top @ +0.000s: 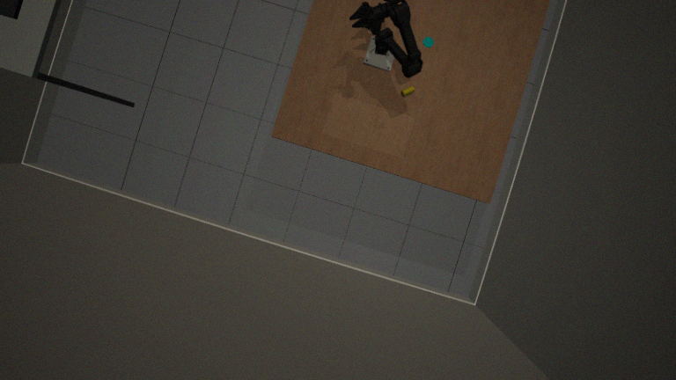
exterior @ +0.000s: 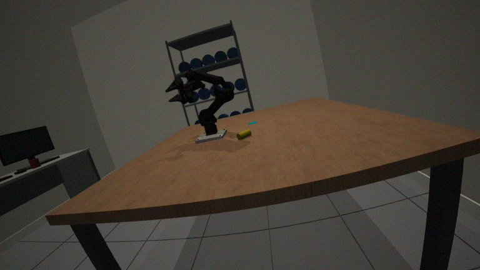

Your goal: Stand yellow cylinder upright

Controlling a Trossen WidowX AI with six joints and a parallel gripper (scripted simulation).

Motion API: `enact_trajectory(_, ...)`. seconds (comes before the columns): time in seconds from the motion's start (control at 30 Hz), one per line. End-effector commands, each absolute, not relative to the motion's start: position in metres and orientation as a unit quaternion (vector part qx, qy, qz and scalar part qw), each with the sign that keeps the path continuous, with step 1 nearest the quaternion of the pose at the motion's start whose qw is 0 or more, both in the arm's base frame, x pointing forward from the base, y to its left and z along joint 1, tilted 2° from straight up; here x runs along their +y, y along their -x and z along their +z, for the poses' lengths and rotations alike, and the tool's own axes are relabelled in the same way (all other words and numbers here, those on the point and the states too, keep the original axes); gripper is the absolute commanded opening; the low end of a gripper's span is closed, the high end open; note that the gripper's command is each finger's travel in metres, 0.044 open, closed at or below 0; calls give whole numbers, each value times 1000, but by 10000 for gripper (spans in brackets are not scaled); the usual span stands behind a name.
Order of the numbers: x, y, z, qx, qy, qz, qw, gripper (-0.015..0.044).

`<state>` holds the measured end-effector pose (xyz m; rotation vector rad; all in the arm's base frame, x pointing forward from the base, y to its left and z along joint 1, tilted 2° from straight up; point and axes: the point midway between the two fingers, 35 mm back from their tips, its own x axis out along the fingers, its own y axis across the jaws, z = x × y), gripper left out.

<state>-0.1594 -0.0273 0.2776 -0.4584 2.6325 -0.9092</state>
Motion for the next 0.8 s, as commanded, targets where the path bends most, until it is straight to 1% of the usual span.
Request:
enact_trajectory(0.0,-25,160,277,921,155,-321,159,374)
enact_trajectory(0.07,-11,163,277,918,113,-347,158,321)
enact_trajectory(0.1,1,165,276,914,81,-366,157,309)
enact_trajectory(0.27,59,162,272,875,-75,-459,134,309)
enact_trajectory(0.43,114,139,267,805,-221,-543,89,309)
enact_trajectory(0.6,160,100,260,706,-352,-615,23,309)
enact_trajectory(0.77,192,47,252,582,-460,-668,-58,309)
